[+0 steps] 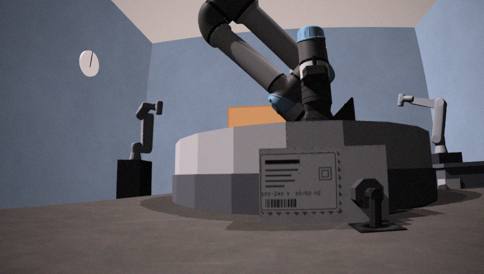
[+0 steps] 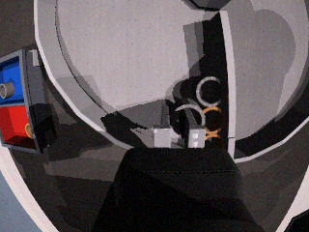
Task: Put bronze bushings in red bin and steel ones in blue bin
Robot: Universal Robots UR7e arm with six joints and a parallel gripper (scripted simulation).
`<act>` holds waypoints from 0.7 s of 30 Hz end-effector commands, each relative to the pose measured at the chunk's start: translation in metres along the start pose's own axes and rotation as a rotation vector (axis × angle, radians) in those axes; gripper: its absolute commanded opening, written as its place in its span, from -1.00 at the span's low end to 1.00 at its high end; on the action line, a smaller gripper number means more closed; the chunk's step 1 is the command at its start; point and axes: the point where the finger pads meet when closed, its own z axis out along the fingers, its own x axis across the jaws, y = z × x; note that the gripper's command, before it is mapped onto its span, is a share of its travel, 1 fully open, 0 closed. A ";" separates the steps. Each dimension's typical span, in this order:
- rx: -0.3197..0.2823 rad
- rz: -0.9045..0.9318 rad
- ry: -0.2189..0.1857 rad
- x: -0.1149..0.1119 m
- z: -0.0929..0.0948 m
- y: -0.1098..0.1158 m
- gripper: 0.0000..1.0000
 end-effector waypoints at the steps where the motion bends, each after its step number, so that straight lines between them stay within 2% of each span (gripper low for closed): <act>1: 0.001 0.000 0.000 0.000 -0.002 0.000 -1.00; 15: 0.001 0.000 0.000 0.000 -0.005 0.000 -1.00; 20: 0.001 0.000 0.000 0.000 -0.034 0.000 -1.00; 21: 0.001 0.000 0.000 0.000 -0.034 0.000 -1.00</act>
